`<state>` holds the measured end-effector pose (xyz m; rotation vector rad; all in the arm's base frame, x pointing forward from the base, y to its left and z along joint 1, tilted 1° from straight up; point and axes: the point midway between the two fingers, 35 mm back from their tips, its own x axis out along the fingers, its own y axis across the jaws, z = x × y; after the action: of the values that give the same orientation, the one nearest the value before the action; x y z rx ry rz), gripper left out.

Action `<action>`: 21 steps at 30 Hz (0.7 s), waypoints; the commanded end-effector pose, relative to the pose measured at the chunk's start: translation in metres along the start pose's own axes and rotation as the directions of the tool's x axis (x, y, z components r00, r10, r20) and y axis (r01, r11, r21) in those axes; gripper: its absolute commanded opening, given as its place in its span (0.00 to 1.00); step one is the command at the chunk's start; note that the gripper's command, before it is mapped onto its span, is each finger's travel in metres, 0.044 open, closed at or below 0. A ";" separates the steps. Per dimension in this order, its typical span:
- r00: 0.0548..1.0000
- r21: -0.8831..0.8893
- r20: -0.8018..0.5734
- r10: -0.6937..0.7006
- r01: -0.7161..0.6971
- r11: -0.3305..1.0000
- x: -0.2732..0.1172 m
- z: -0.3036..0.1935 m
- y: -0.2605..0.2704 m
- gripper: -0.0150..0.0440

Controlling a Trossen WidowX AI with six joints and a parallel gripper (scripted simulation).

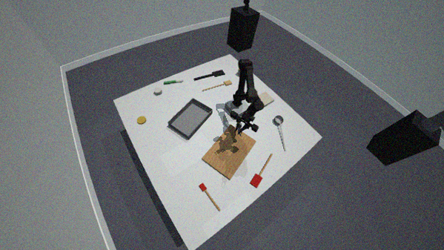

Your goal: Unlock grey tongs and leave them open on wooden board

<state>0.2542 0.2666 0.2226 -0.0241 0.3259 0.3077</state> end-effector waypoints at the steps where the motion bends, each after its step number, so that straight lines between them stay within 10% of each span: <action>1: 1.000 0.004 0.011 -0.005 0.005 1.000 -0.001 0.003 -0.001 0.00; 21: 0.998 -0.026 -0.062 0.002 -0.003 1.000 0.011 -0.003 0.003 0.00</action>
<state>0.2571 0.2667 0.2203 -0.0440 0.3474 0.3041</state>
